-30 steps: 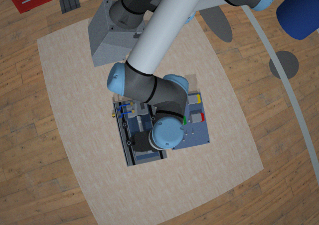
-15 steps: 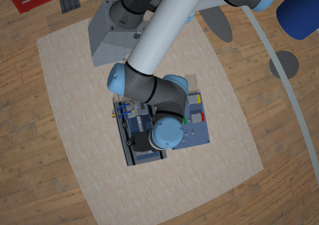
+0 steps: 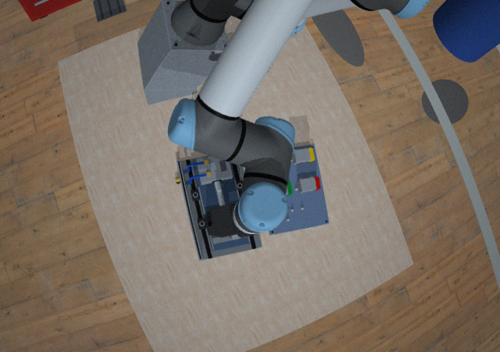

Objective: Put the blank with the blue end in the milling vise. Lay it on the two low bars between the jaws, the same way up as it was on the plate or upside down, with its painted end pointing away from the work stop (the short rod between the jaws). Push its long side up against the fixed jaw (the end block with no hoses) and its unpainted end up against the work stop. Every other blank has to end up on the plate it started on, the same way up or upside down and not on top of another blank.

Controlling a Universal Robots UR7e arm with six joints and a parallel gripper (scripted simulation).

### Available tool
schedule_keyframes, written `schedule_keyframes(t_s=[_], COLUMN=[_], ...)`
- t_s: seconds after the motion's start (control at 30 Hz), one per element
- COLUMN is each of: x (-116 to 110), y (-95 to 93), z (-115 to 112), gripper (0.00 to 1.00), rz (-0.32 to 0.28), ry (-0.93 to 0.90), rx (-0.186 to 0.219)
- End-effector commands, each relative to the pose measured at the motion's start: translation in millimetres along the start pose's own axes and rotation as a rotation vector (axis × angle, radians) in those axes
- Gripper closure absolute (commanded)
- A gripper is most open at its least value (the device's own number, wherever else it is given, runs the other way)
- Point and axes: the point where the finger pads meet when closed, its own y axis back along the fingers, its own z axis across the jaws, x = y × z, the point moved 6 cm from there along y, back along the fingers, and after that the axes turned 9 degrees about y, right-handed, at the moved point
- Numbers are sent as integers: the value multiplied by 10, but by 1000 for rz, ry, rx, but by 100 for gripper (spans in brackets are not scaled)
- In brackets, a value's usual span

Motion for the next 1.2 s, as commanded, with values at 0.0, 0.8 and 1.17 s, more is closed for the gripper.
schedule_keyframes(t_s=[0.0, 0.8, 1.17], x=[-11, -1, -1], y=[-23, -4, -4], z=[16, 1, 1], gripper=[0, 0, 0], rz=[-2, 1, 1], ry=[-1, 0, 0], rx=[-2, 1, 1])
